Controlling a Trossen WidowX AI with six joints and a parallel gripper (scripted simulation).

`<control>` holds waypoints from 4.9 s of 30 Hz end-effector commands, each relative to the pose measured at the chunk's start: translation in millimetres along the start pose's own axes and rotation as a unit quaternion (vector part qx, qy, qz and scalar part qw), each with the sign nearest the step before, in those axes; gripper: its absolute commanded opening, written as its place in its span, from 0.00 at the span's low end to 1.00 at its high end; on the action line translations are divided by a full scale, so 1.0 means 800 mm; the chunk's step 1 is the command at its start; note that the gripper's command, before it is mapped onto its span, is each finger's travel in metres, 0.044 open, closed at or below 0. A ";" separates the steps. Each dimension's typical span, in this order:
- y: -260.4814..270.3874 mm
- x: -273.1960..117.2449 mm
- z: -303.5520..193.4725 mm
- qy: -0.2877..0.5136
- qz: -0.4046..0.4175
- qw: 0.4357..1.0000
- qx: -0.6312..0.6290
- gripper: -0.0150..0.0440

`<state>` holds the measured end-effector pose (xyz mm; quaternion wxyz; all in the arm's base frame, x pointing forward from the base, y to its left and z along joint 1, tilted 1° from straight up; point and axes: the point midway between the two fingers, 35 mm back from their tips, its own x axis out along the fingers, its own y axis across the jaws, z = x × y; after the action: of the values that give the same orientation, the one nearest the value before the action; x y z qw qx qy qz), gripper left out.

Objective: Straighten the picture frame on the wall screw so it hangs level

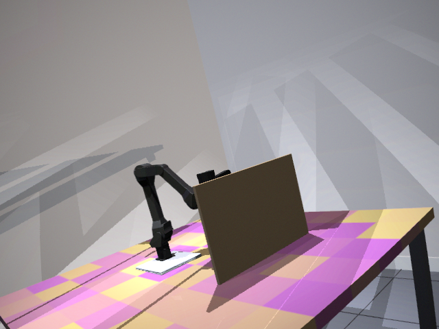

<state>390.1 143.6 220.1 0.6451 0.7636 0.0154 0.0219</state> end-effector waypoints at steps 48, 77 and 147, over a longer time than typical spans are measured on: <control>0.004 0.000 0.000 0.002 0.001 1.000 -0.002 0.25; 0.014 0.000 0.000 0.002 0.001 1.000 -0.002 0.25; 0.014 0.000 -0.010 0.002 0.001 1.000 -0.002 0.25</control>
<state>389.2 149.3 228.6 0.6469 0.7621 0.0199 0.0211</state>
